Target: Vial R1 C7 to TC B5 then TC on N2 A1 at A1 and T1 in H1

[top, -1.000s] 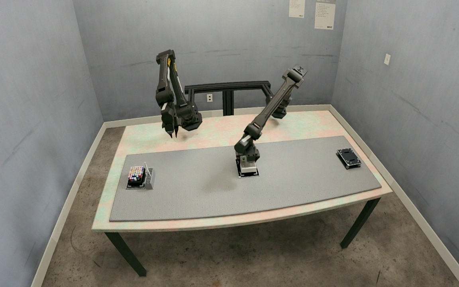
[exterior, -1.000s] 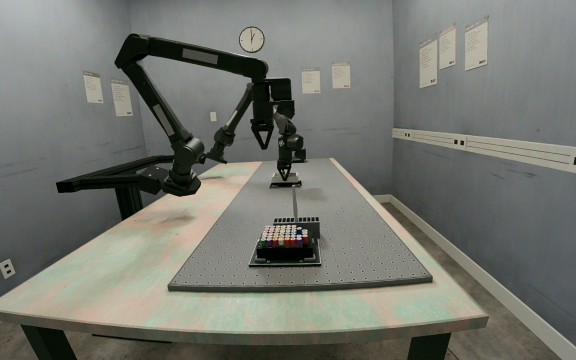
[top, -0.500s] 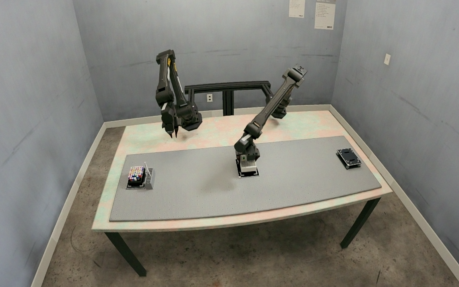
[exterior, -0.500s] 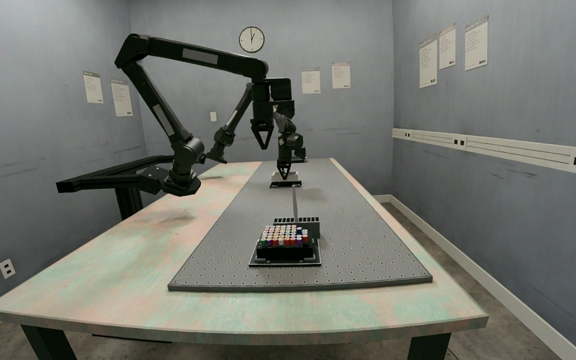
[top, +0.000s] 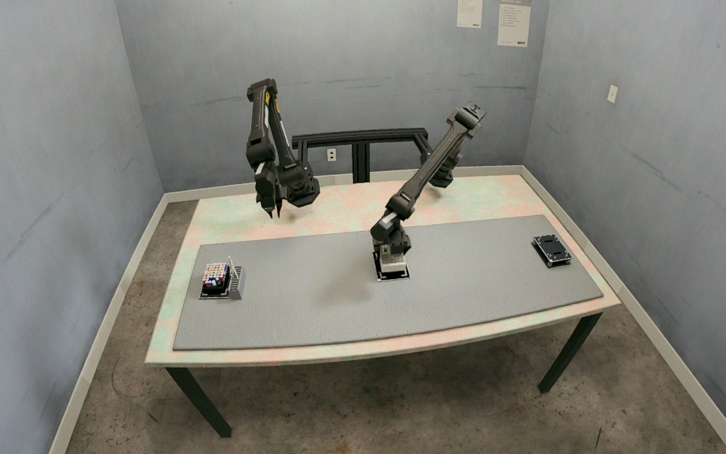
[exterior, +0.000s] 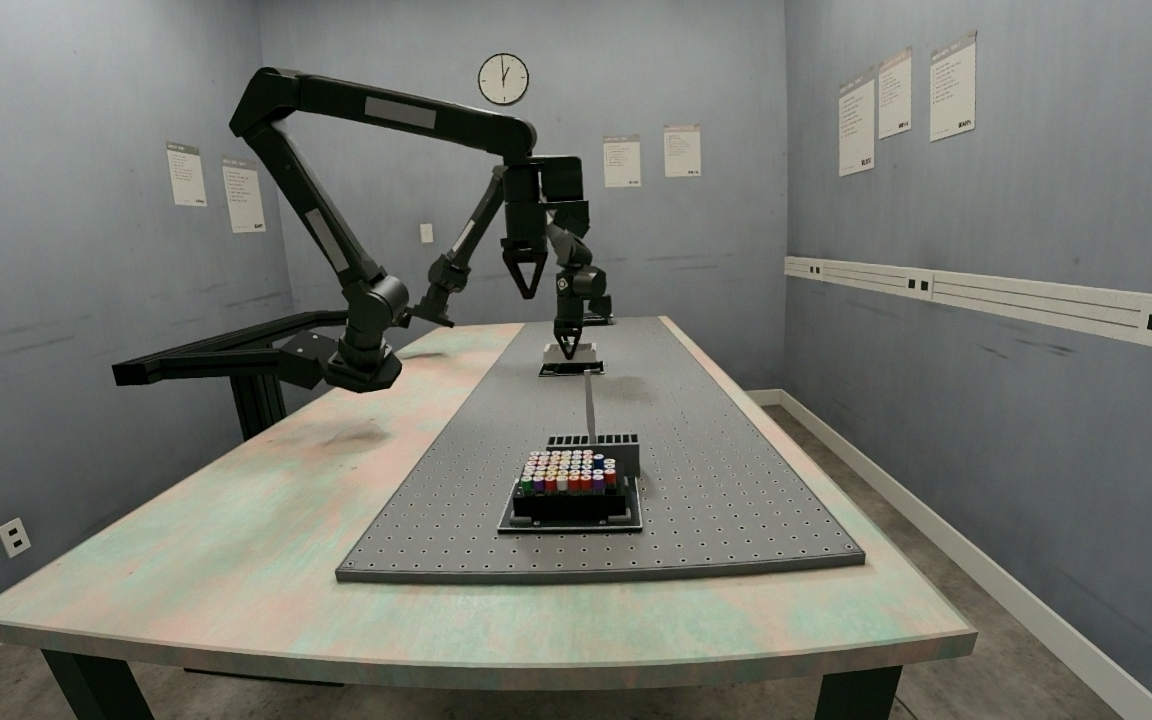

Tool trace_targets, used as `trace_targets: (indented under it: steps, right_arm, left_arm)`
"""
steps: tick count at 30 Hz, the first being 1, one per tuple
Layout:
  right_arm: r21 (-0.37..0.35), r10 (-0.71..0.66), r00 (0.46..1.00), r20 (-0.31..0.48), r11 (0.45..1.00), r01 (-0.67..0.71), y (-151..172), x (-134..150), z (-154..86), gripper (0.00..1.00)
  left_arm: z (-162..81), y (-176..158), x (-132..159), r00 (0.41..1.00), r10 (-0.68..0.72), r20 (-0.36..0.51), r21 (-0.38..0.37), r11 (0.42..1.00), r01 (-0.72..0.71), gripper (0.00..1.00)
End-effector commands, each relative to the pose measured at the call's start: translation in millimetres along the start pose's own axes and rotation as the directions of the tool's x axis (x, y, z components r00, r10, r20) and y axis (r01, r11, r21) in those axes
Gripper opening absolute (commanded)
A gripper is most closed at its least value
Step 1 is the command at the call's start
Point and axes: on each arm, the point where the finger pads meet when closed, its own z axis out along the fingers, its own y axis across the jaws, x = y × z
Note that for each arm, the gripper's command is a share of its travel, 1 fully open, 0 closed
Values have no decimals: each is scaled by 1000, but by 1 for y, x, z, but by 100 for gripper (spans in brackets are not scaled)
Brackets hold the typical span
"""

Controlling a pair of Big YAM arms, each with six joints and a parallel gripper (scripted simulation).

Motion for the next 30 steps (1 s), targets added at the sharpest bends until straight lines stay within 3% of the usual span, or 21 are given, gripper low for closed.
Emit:
trace_targets:
  steps: [1, 21, 30]
  right_arm:
    - [6, 22, 999, 32, 1000, -23, -4, -10, -12, 24]
    - [6, 22, 999, 32, 1000, -23, -4, -10, -12, 24]
    - [6, 22, 999, 32, 1000, -23, -4, -10, -12, 24]
  left_arm:
    - [-43, -17, -28, 997, -35, 72, 59, 998, 31, 0]
    - [-43, -17, -28, 997, -35, 72, 59, 998, 31, 0]
    - [-59, -16, -27, 997, -34, 70, 57, 998, 30, 0]
